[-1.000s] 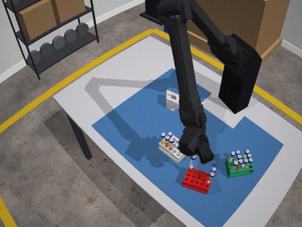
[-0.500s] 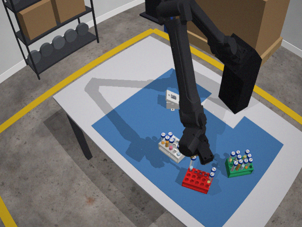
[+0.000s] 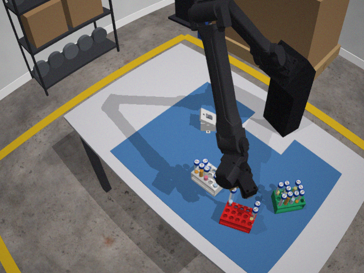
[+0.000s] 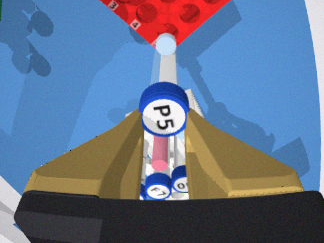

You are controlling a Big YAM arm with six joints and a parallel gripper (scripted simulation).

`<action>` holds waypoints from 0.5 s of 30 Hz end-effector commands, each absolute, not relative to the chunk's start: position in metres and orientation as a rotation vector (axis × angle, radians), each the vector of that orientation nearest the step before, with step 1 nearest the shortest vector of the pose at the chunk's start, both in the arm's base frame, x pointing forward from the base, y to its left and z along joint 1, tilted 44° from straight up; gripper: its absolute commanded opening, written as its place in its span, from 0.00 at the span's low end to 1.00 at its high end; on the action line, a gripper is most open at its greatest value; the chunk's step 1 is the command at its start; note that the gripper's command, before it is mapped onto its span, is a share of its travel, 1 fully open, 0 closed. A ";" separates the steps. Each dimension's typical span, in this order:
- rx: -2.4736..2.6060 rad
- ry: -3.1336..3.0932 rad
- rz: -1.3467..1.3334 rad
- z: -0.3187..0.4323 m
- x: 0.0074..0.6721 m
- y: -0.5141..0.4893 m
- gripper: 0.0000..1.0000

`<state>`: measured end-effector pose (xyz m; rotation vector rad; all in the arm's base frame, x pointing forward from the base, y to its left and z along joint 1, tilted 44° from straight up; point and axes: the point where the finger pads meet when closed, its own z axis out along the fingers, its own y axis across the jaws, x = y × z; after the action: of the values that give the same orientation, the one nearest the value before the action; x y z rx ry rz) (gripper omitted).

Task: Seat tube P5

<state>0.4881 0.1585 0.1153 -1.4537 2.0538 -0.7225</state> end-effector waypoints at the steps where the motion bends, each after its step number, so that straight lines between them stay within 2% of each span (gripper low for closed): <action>1: -1.426 2.018 -0.723 0.133 0.501 0.164 0.00; 15: -1.441 2.030 -0.723 0.122 0.503 0.162 0.00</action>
<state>0.4921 0.1578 0.1132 -1.4505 2.0527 -0.7234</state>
